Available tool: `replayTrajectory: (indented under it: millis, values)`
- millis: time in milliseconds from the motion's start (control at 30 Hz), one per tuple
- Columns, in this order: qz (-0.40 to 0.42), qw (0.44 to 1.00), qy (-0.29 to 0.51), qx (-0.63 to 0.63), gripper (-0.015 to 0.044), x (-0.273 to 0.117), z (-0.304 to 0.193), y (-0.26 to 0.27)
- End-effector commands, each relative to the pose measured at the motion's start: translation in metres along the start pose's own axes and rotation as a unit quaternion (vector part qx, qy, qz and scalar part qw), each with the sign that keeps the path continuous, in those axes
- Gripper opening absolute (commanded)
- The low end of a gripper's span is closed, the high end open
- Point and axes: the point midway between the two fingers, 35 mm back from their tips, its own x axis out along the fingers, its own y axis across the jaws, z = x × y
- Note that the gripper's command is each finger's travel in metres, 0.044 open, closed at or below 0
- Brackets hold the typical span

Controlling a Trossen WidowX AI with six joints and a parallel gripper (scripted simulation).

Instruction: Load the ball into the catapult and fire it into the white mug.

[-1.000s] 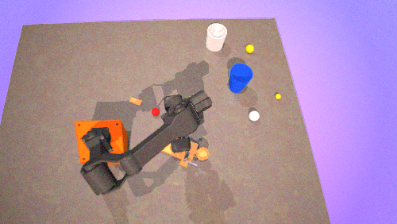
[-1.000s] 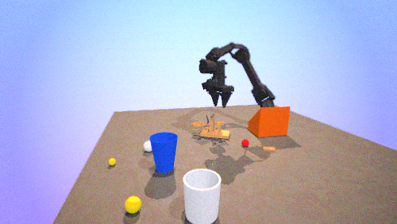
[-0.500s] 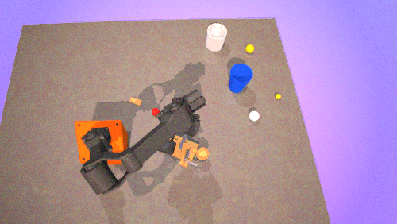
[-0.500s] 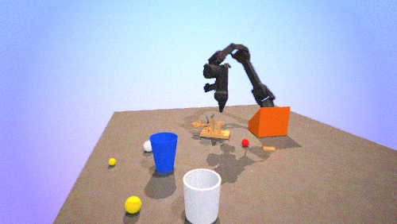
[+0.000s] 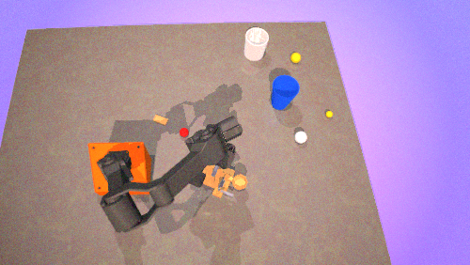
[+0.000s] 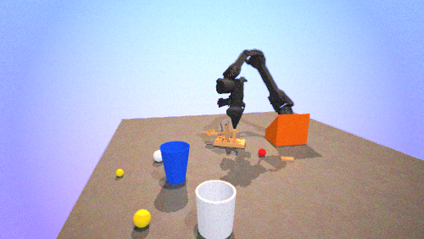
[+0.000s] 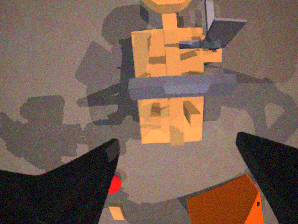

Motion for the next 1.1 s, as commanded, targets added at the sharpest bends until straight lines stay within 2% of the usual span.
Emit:
replayTrajectory:
  millis: [0, 1067]
  values:
    - [-0.005, 1.0, 0.0, -0.006, 0.044, 0.011, -0.003, -0.001]
    - [-0.006, 1.0, -0.001, -0.006, 0.044, 0.059, -0.003, -0.002]
